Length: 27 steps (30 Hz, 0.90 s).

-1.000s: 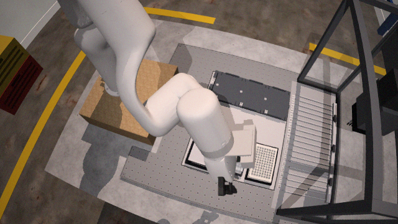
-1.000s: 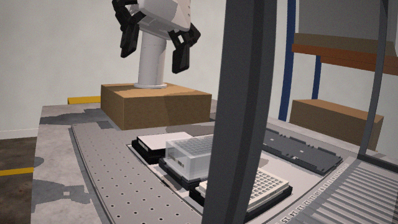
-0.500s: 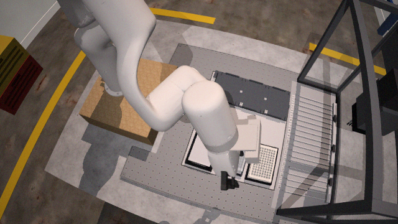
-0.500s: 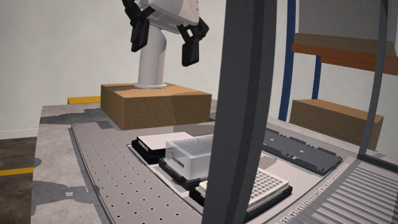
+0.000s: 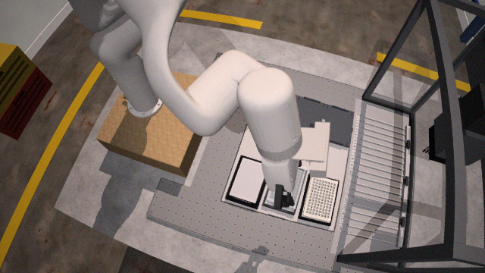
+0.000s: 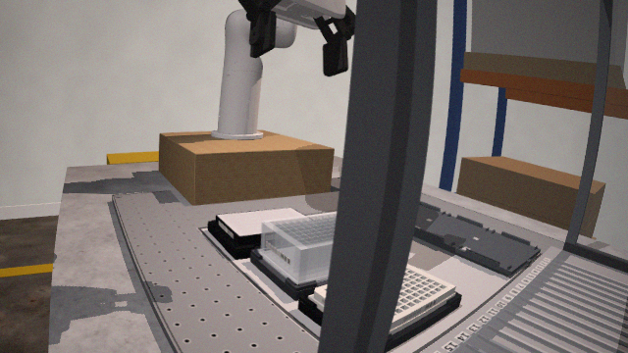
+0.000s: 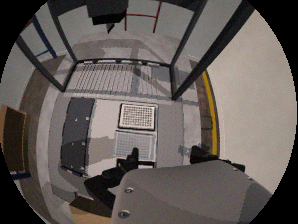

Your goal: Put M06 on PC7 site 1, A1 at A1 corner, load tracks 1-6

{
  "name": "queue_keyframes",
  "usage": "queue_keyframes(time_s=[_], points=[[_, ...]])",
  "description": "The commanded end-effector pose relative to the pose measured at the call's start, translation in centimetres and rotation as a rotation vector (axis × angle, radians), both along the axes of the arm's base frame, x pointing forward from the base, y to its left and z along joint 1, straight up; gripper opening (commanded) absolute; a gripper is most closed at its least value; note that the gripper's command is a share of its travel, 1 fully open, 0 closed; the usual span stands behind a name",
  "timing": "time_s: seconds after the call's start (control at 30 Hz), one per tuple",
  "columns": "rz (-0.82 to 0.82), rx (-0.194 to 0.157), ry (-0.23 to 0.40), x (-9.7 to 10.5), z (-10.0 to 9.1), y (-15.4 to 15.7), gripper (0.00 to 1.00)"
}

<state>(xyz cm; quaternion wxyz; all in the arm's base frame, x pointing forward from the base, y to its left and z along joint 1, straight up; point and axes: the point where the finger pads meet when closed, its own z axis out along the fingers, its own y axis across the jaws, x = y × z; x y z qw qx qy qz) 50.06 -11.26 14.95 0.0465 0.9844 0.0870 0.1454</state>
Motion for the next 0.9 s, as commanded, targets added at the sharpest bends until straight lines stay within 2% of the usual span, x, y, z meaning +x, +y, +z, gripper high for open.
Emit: queue_keyframes(time_s=[0.0,0.07,0.13,0.23,0.3,0.43,0.5,0.63,0.7,0.83,0.87], points=[[-0.021,0.022,0.033,-0.6,1.4,1.6,1.00],[-0.021,0.023,0.033,-0.8,1.7,1.9,1.00],[-0.042,0.039,0.068,-1.2,2.3,2.8,1.00],[-0.041,0.042,0.068,-1.7,2.8,3.4,1.00],[-0.063,0.055,0.104,-2.2,3.4,4.2,1.00],[-0.062,0.057,0.104,-2.7,3.9,4.8,1.00],[-0.084,0.068,0.140,-3.2,4.5,5.5,1.00],[-0.084,0.070,0.140,-3.9,5.2,6.3,1.00],[-0.106,0.079,0.177,-4.5,5.8,6.9,1.00],[-0.106,0.080,0.177,-5.3,6.4,7.7,1.00],[-0.123,0.085,0.205,-5.6,6.7,8.0,1.00]])
